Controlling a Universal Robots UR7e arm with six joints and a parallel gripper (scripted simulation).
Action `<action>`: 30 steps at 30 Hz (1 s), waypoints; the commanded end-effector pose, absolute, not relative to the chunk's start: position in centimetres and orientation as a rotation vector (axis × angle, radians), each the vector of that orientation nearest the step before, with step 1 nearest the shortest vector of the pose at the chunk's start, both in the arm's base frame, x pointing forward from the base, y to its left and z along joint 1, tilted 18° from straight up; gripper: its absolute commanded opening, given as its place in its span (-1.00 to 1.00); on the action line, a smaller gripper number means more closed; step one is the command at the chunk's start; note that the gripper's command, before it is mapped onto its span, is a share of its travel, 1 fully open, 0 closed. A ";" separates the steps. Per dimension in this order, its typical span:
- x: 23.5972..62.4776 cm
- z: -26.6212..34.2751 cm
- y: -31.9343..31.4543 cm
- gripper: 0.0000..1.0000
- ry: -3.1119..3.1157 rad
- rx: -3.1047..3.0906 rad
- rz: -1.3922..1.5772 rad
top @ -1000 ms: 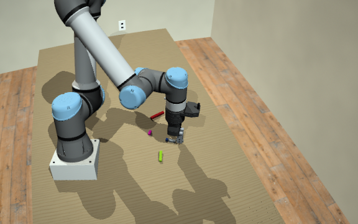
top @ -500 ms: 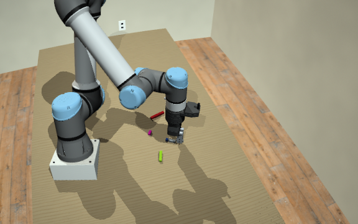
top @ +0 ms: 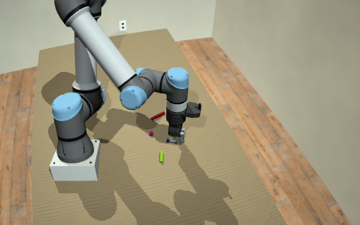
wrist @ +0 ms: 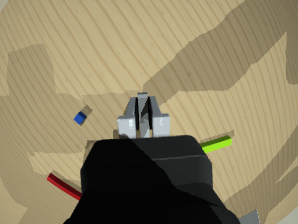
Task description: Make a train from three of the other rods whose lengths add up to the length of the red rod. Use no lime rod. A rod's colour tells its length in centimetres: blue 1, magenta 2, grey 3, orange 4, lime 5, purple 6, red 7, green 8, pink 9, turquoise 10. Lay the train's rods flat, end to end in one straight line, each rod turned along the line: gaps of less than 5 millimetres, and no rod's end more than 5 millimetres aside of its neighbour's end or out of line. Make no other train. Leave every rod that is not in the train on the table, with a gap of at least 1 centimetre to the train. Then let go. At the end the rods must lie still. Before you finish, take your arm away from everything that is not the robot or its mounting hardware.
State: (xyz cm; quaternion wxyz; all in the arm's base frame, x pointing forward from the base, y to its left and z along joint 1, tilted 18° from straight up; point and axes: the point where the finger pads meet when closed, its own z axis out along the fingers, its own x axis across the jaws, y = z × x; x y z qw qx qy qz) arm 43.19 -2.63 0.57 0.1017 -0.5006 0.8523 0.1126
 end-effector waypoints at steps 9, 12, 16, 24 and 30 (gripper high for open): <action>43.1 0.5 -2.5 -0.52 2.516 -1.478 0.334; 43.1 0.5 -2.5 -0.52 2.516 -1.478 0.334; 43.1 0.5 -2.5 -0.52 2.517 -1.479 0.335; 43.0 0.0 -2.3 -0.52 2.517 -1.479 0.339; 43.1 -0.5 -2.1 -0.52 2.517 -1.479 0.339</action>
